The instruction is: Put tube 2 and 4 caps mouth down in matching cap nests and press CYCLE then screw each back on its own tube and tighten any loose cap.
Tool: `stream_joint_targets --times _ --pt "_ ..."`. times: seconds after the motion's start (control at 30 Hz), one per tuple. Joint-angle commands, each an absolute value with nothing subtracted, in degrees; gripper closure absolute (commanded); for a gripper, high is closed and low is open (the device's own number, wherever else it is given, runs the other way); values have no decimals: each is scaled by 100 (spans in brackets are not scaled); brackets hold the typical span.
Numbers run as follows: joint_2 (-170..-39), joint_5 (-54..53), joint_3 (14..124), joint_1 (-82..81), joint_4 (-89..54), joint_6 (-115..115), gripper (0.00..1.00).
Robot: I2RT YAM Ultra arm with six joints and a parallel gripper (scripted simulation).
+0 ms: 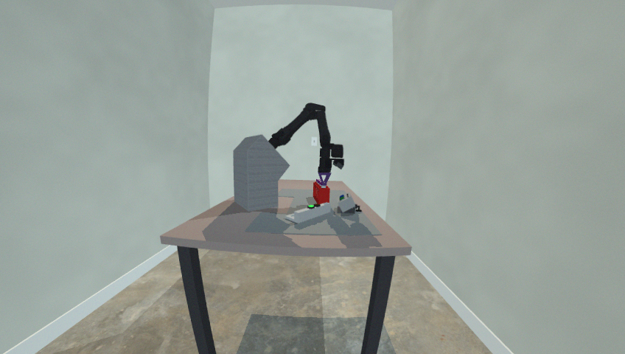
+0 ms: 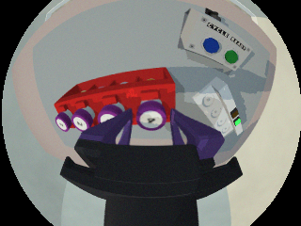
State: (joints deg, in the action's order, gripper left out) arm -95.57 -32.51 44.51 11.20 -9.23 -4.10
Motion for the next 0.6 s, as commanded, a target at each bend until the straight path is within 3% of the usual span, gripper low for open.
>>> stream_joint_targets --times 0.0,0.57 --pt "-9517 -3257 4471 1162 -922 -1503 51" --pt "-9503 -3258 4433 1163 -899 -4943 51"
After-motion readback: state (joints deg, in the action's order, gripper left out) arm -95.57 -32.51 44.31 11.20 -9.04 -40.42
